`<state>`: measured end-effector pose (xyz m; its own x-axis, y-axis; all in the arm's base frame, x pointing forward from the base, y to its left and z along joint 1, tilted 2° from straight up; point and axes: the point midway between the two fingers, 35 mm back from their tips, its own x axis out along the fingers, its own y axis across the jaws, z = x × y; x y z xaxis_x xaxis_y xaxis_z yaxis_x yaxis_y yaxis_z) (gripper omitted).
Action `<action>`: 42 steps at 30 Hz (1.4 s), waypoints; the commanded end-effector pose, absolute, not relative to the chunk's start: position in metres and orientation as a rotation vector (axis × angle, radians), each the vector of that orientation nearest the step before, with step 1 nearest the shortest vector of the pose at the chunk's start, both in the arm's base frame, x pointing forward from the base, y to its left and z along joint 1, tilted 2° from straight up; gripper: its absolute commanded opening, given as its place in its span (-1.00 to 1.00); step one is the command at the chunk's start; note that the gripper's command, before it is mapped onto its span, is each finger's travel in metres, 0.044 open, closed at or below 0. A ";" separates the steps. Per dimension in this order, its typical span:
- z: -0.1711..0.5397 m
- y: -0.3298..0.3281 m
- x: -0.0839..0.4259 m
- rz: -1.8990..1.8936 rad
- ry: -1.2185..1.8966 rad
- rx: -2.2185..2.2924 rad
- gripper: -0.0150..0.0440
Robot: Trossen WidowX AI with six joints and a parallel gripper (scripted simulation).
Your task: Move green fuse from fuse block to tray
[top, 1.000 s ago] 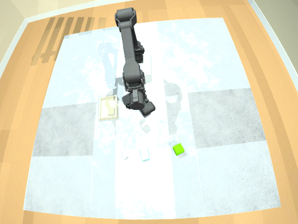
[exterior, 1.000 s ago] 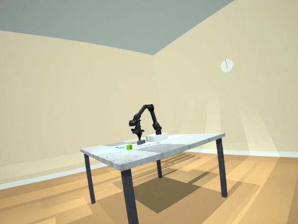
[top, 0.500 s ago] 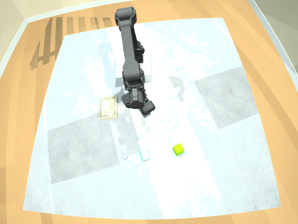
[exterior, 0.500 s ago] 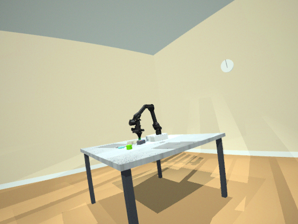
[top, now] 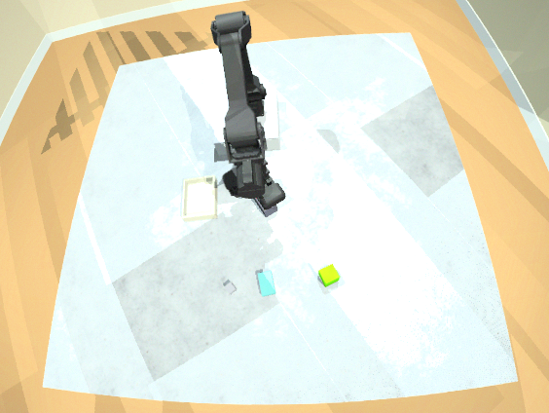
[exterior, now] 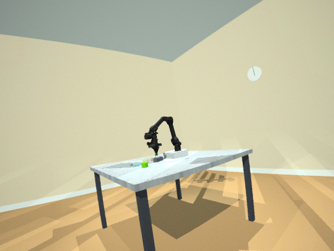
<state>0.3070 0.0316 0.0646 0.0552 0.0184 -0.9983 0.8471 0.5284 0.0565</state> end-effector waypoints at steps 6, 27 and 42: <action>0.079 0.031 0.308 -0.749 1.373 0.822 -0.49; 0.078 -0.063 0.315 -0.756 1.369 0.815 -0.49; 0.077 -0.145 0.297 -0.761 1.367 0.809 -0.49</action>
<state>0.3005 -0.1296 0.0752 0.0565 -0.0001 -0.9984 0.8501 0.5245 0.0480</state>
